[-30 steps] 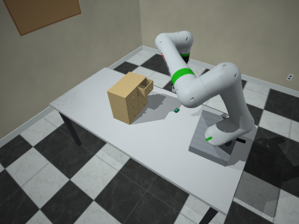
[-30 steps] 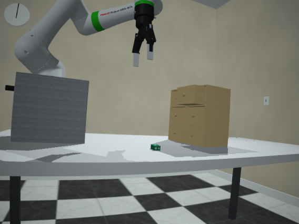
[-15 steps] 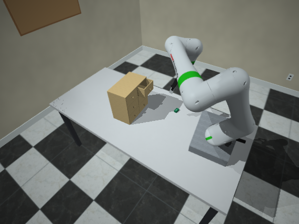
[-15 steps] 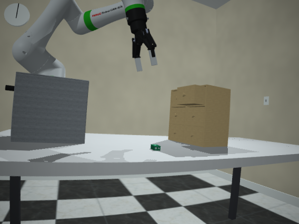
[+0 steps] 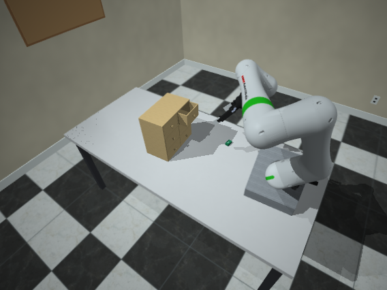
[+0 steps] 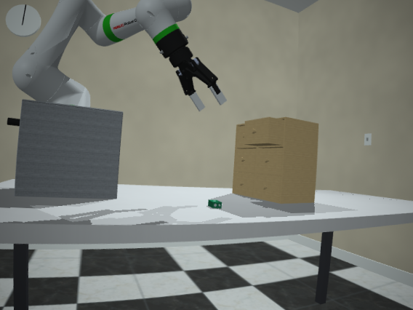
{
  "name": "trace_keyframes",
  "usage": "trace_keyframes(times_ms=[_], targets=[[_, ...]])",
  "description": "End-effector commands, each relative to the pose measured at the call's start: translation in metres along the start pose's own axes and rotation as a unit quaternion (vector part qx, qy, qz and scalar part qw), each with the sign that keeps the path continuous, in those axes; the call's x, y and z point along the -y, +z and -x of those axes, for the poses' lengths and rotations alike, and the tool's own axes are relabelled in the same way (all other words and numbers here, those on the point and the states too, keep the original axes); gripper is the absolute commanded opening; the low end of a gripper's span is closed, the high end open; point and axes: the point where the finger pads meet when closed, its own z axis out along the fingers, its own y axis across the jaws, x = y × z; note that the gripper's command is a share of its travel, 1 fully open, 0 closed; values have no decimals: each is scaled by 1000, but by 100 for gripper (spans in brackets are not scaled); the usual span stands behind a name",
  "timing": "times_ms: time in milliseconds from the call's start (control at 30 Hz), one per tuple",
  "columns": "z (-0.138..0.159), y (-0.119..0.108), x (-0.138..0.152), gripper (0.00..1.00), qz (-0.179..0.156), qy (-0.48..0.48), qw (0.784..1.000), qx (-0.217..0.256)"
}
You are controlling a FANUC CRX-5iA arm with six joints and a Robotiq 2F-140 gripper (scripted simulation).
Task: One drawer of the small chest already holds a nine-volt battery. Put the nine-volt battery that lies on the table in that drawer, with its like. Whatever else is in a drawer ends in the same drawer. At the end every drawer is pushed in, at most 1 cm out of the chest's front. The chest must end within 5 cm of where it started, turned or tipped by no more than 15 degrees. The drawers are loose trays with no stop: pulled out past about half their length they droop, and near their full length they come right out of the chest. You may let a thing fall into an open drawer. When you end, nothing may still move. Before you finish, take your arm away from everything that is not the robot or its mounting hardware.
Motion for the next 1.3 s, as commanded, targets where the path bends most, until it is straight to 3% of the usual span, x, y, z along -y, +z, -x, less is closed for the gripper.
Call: trace_keyframes(times_ms=[0, 200, 633, 1267], targets=[[2, 15, 0, 100, -1, 0, 998, 65], [3, 31, 0, 100, -1, 0, 991, 134], [4, 50, 0, 100, -1, 0, 977, 214], [5, 57, 0, 100, -2, 0, 969, 246]])
